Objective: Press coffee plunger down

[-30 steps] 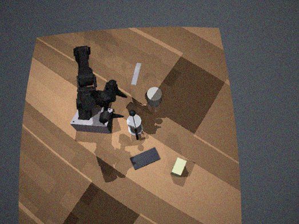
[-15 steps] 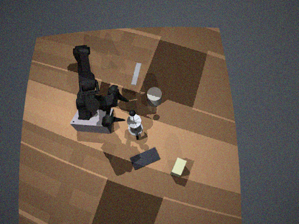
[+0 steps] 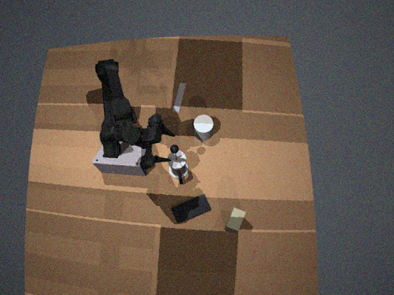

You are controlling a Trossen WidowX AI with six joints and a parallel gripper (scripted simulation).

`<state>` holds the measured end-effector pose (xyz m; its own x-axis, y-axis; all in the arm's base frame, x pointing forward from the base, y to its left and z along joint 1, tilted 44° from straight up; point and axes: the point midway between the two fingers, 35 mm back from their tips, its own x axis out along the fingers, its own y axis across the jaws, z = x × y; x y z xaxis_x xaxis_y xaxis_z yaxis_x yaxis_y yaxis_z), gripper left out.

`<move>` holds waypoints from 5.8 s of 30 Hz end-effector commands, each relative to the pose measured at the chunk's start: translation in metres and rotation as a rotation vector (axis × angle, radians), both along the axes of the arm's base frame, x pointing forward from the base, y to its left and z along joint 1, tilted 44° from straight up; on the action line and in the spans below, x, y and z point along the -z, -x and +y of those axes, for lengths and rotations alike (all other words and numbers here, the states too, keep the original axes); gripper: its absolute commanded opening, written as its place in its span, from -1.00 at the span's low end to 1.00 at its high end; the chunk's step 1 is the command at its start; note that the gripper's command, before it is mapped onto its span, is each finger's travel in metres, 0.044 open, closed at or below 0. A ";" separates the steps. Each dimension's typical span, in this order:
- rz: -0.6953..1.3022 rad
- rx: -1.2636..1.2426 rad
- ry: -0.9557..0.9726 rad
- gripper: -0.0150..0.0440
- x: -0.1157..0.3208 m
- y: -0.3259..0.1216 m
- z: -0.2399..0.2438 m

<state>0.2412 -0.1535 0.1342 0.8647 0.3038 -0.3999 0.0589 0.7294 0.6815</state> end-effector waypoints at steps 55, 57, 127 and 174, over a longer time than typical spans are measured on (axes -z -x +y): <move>0.009 0.000 -0.006 -0.07 0.037 -0.018 0.028; 0.010 0.000 -0.006 -0.07 0.040 -0.019 0.030; -0.003 0.005 -0.011 -0.07 0.083 -0.043 0.065; 0.008 0.015 0.031 1.00 0.047 -0.029 0.025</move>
<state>0.2791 -0.1174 0.0669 0.8689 0.2626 -0.4197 0.0903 0.7495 0.6558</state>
